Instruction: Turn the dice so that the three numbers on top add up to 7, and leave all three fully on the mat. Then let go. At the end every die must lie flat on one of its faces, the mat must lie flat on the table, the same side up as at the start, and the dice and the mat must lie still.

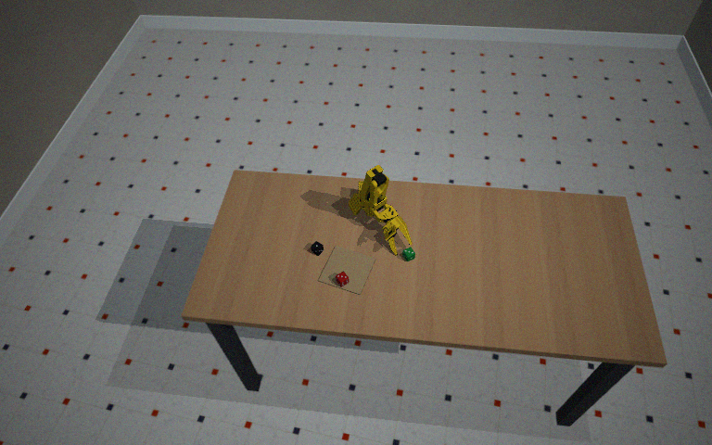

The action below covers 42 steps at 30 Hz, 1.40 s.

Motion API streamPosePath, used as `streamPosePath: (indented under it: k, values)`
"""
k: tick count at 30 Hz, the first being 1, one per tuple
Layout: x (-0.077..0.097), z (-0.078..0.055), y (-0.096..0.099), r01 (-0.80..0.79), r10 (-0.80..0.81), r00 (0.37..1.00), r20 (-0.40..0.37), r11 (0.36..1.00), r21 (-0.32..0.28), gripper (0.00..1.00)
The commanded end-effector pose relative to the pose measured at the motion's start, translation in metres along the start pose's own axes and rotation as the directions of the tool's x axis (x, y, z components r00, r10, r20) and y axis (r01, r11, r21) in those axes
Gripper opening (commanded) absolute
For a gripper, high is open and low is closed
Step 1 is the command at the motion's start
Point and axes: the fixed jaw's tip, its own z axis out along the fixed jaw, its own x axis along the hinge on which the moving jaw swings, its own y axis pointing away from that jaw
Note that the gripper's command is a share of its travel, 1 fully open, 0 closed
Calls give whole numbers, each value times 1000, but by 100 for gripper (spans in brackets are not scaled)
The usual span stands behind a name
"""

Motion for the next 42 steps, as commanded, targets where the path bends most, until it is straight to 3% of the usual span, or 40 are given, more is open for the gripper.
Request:
streamPosePath:
  k: [1, 11, 24, 42]
  values:
    - [-2, -1, 5, -273, 274, 962, 7, 961, -45, 36]
    - [6, 15, -1, -282, 282, 959, -30, 959, 9, 36]
    - [19, 50, -10, -137, 160, 976, -149, 979, 151, 36]
    - [26, 82, -11, 16, 25, 973, -229, 985, 174, 35]
